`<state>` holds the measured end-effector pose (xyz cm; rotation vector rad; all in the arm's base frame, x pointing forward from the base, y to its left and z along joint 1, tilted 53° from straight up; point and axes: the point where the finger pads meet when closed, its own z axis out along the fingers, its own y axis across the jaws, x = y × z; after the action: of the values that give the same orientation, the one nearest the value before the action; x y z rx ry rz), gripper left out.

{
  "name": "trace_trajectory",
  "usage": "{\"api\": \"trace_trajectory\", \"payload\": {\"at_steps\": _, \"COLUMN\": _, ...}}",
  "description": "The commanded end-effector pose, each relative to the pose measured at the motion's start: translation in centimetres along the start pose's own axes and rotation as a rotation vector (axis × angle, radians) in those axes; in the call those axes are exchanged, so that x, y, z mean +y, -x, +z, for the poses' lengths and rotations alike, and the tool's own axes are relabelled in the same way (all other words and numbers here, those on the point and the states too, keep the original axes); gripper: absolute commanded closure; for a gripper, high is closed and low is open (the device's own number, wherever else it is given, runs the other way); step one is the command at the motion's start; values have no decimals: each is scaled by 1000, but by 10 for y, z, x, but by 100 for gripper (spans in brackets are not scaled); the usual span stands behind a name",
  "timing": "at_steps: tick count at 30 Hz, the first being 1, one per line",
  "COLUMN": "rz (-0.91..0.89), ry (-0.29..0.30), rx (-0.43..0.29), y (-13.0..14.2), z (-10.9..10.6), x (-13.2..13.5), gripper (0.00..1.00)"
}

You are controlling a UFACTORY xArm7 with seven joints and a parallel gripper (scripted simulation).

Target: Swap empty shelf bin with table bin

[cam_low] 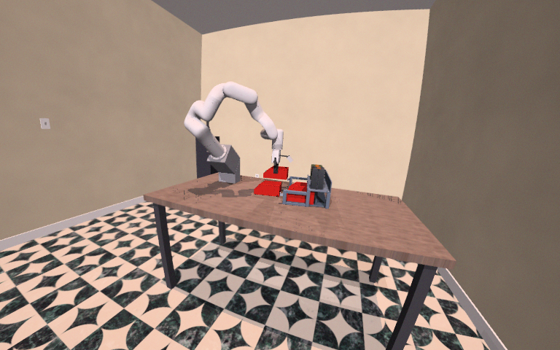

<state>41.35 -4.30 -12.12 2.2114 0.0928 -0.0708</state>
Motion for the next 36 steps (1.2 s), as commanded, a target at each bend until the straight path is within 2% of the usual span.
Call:
{"api": "trace_trajectory", "payload": {"at_steps": 1, "rz": 0, "ry": -3, "rx": 4, "y": -1, "z": -2, "x": 6, "gripper": 100}}
{"api": "trace_trajectory", "payload": {"at_steps": 11, "rz": 0, "ry": -3, "rx": 4, "y": 3, "z": -2, "x": 42, "gripper": 100}}
{"api": "trace_trajectory", "payload": {"at_steps": 25, "rz": 0, "ry": -3, "rx": 4, "y": 16, "z": -2, "x": 159, "gripper": 100}}
{"api": "trace_trajectory", "payload": {"at_steps": 27, "rz": 0, "ry": -3, "rx": 4, "y": 16, "z": -2, "x": 159, "gripper": 100}}
{"api": "trace_trajectory", "payload": {"at_steps": 36, "rz": 0, "ry": -3, "rx": 4, "y": 24, "z": -2, "x": 230, "gripper": 100}}
